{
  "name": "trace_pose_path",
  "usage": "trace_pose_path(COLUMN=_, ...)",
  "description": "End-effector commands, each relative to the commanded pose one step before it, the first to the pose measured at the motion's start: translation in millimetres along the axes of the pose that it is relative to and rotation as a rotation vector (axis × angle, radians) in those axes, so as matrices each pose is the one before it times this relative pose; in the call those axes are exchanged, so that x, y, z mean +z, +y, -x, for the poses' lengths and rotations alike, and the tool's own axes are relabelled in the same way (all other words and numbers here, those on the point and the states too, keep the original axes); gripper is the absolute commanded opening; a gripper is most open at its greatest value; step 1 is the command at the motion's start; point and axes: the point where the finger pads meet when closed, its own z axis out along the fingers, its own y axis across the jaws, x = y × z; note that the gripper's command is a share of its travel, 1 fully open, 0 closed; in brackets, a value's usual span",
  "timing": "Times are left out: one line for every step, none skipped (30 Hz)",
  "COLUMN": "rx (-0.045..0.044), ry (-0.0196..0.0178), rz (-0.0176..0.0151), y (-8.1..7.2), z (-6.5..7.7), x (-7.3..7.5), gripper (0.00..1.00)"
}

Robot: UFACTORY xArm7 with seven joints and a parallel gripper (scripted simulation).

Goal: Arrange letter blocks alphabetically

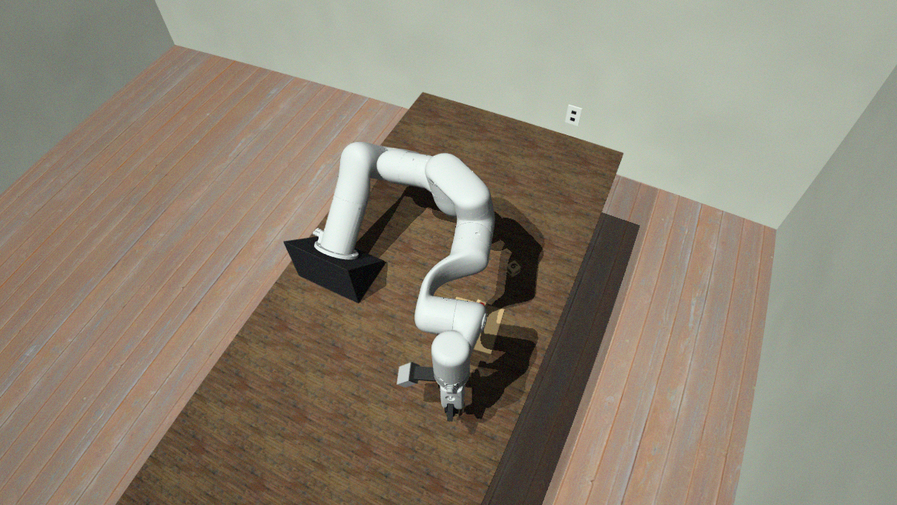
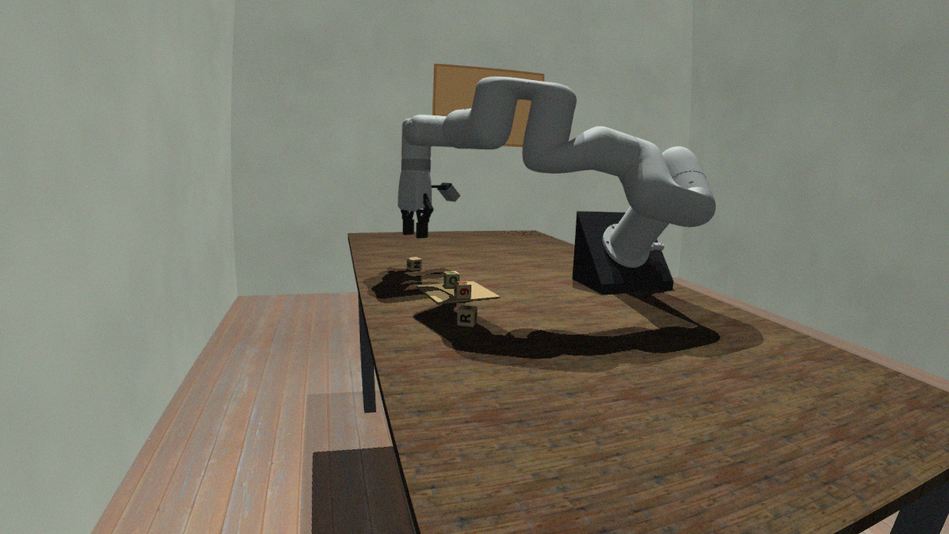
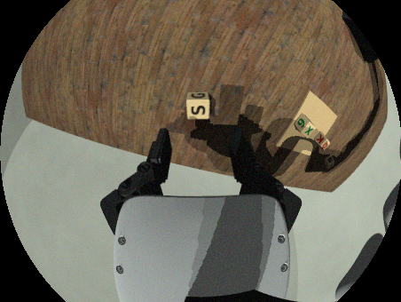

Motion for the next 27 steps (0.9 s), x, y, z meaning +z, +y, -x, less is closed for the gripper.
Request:
trace_pose_path(rx=-0.00005, ry=-0.00103, rz=-0.00456, y=-0.97, z=0.14, x=-1.84, gripper=0.69)
trace_pose_path(rx=-0.00002, ry=0.00005, rz=-0.00004, y=-0.01, z=0.00, x=0.43, gripper=0.69)
trace_pose_path(rx=-0.00002, ry=0.00006, rz=-0.00004, y=-0.02, z=0.00, x=0.51, gripper=0.69)
trace_pose_path(rx=-0.00003, ry=0.00007, rz=-0.00005, y=-0.02, z=0.00, x=0.58, gripper=0.69)
trace_pose_path(rx=-0.00003, ry=0.00008, rz=-0.00006, y=-0.02, z=0.00, x=0.66, gripper=0.69)
trace_pose_path(rx=0.00000, ry=0.00000, rz=0.00000, y=0.00, z=0.00, x=0.00, gripper=0.69)
trace_pose_path(rx=0.00000, ry=0.00000, rz=0.00000, y=0.00, z=0.00, x=0.00, gripper=0.69)
trace_pose_path(rx=-0.00003, ry=0.00009, rz=-0.00007, y=-0.02, z=0.00, x=0.74, gripper=0.69)
trace_pose_path(rx=-0.00002, ry=0.00005, rz=-0.00004, y=-0.03, z=0.00, x=0.83, gripper=0.69)
trace_pose_path(rx=0.00000, ry=0.00000, rz=0.00000, y=-0.03, z=0.01, x=0.94, gripper=0.69)
trace_pose_path(rx=0.00000, ry=0.00000, rz=0.00000, y=-0.03, z=0.00, x=1.02, gripper=0.69)
trace_pose_path(rx=0.00000, ry=0.00000, rz=0.00000, y=-0.03, z=0.00, x=1.09, gripper=0.69)
trace_pose_path(rx=0.00001, ry=0.00000, rz=0.00000, y=-0.04, z=0.00, x=1.16, gripper=0.69)
trace_pose_path(rx=0.00000, ry=0.00000, rz=0.00000, y=-0.04, z=0.01, x=1.24, gripper=0.69)
trace_pose_path(rx=0.00000, ry=0.00000, rz=0.00000, y=-0.04, z=0.01, x=1.30, gripper=0.69)
trace_pose_path(rx=0.00000, ry=0.00000, rz=0.00000, y=-0.04, z=0.00, x=1.36, gripper=0.69)
trace_pose_path(rx=0.00000, ry=0.00000, rz=0.00000, y=-0.05, z=0.00, x=1.41, gripper=0.69)
trace_pose_path(rx=0.00000, ry=0.00000, rz=0.00000, y=-0.05, z=0.01, x=1.46, gripper=0.69)
trace_pose_path(rx=0.00000, ry=0.00000, rz=0.00000, y=-0.05, z=0.00, x=1.50, gripper=0.69)
trace_pose_path(rx=0.00000, ry=0.00000, rz=0.00000, y=-0.05, z=0.00, x=1.54, gripper=0.69)
trace_pose_path(rx=-0.00001, ry=0.00000, rz=0.00000, y=-0.05, z=0.01, x=1.57, gripper=0.69)
trace_pose_path(rx=0.00000, ry=0.00000, rz=0.00000, y=-0.05, z=0.00, x=1.59, gripper=0.69)
trace_pose_path(rx=0.00000, ry=0.00000, rz=0.00000, y=0.00, z=0.00, x=0.00, gripper=0.69)
trace_pose_path(rx=0.00000, ry=0.00000, rz=0.00000, y=0.00, z=0.00, x=0.00, gripper=0.69)
trace_pose_path(rx=0.00000, ry=0.00000, rz=0.00000, y=-0.05, z=0.00, x=1.61, gripper=0.69)
trace_pose_path(rx=-0.00001, ry=0.00000, rz=0.00000, y=-0.05, z=0.01, x=1.62, gripper=0.69)
trace_pose_path(rx=0.00000, ry=0.00000, rz=0.00000, y=-0.05, z=0.00, x=1.62, gripper=0.69)
